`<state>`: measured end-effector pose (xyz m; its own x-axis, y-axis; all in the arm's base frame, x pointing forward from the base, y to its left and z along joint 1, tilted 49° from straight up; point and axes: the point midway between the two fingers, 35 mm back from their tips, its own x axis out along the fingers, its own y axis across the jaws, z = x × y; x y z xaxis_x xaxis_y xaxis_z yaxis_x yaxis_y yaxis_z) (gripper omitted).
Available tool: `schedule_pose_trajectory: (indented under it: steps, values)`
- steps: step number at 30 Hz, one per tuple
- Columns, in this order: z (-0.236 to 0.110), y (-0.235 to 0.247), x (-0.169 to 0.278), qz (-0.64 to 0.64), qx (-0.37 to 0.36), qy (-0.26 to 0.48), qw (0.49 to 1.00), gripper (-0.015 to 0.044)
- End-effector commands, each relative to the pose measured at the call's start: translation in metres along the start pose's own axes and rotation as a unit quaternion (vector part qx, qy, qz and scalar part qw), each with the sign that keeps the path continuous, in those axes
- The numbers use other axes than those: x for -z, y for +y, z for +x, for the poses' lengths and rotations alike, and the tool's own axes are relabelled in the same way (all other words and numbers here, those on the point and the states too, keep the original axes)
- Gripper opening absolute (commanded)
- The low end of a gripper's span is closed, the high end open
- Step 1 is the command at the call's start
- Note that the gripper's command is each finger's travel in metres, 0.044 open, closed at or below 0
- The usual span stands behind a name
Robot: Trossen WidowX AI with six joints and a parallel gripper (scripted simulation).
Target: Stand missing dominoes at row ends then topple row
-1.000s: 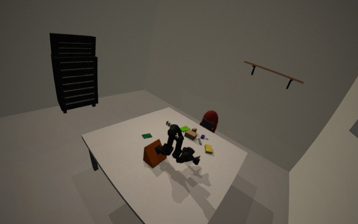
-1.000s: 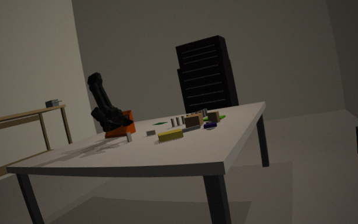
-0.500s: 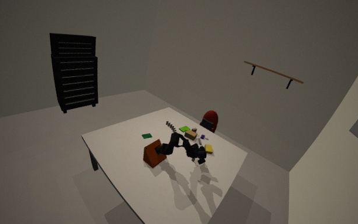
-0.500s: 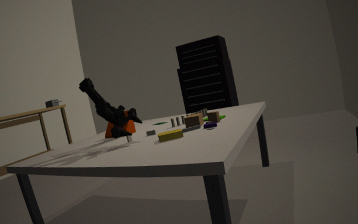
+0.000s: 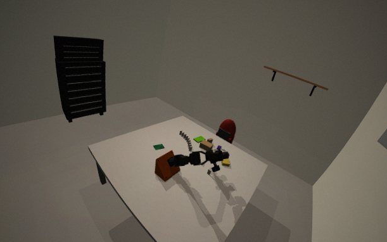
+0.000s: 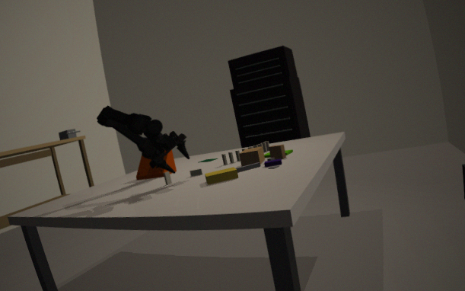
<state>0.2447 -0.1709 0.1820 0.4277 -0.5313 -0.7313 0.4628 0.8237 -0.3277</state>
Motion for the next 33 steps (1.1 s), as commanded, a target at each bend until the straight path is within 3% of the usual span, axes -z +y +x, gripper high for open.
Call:
schedule_pose_trajectory:
  steps: [1,17,26,33]
  values:
    - [-0.064,-0.018,0.011,-0.140,0.189,0.173,0.956,0.0440]
    - [-0.065,-0.019,0.011,-0.144,0.193,0.175,0.955,0.0440]
    - [-0.015,-0.044,0.027,-0.144,0.195,0.174,0.955,0.0440]
    - [-0.007,-0.048,0.030,-0.144,0.196,0.173,0.954,0.0440]
